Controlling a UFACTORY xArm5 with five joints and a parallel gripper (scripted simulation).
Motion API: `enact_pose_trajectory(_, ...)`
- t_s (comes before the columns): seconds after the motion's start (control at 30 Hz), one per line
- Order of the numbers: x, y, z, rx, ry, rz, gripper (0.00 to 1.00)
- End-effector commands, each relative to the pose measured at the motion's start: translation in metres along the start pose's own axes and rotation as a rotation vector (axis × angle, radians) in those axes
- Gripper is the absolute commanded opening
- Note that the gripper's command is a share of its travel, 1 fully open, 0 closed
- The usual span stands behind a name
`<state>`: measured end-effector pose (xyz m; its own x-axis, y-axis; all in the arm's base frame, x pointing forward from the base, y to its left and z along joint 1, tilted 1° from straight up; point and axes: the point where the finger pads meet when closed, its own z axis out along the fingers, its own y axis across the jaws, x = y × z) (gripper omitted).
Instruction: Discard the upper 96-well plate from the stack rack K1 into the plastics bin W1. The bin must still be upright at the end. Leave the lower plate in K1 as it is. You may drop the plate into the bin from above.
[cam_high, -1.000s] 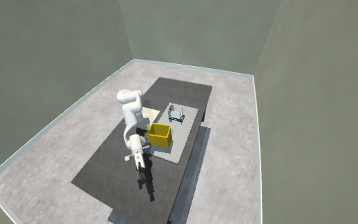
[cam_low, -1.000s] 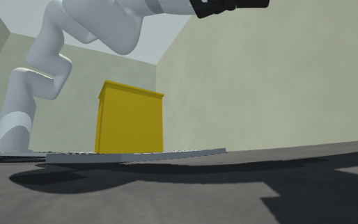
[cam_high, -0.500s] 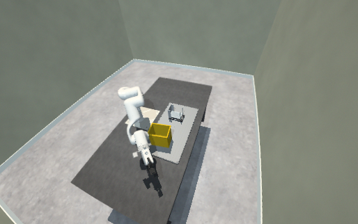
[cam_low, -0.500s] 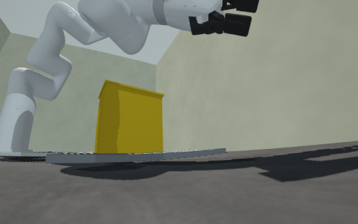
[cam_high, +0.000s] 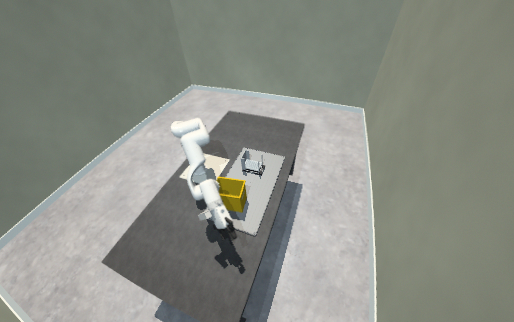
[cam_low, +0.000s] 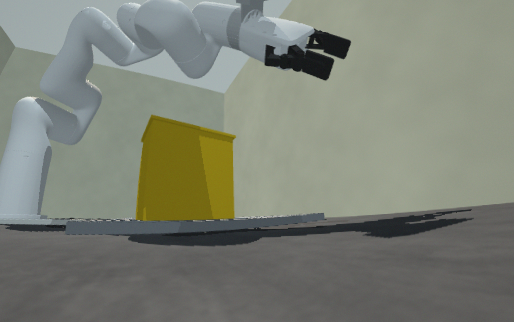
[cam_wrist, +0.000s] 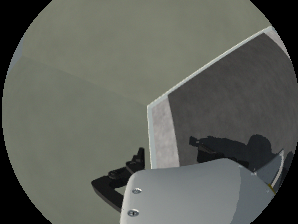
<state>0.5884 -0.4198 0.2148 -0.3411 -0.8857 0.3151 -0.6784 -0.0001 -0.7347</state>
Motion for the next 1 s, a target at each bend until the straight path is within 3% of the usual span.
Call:
enact_pose_trajectory(0.0,-0.014,-0.006,-0.006,-0.025,-0.03,-0.062,1.0)
enact_pose_trajectory(0.07,-0.019,-0.006,-0.01,-0.023,-0.034,-0.062,1.0)
enact_pose_trajectory(0.2,-0.042,-0.011,-0.018,-0.063,-0.084,-0.163,1.0)
enact_pose_trajectory(0.3,-0.047,-0.01,-0.022,-0.061,-0.089,-0.163,1.0)
enact_pose_trajectory(0.43,-0.069,-0.013,-0.032,-0.098,-0.14,-0.265,1.0)
enact_pose_trajectory(0.53,-0.072,-0.013,-0.034,-0.097,-0.142,-0.265,1.0)
enact_pose_trajectory(0.67,-0.093,-0.015,-0.044,-0.131,-0.195,-0.369,1.0)
enact_pose_trajectory(0.97,-0.125,-0.012,-0.068,-0.157,-0.26,-0.473,1.0)
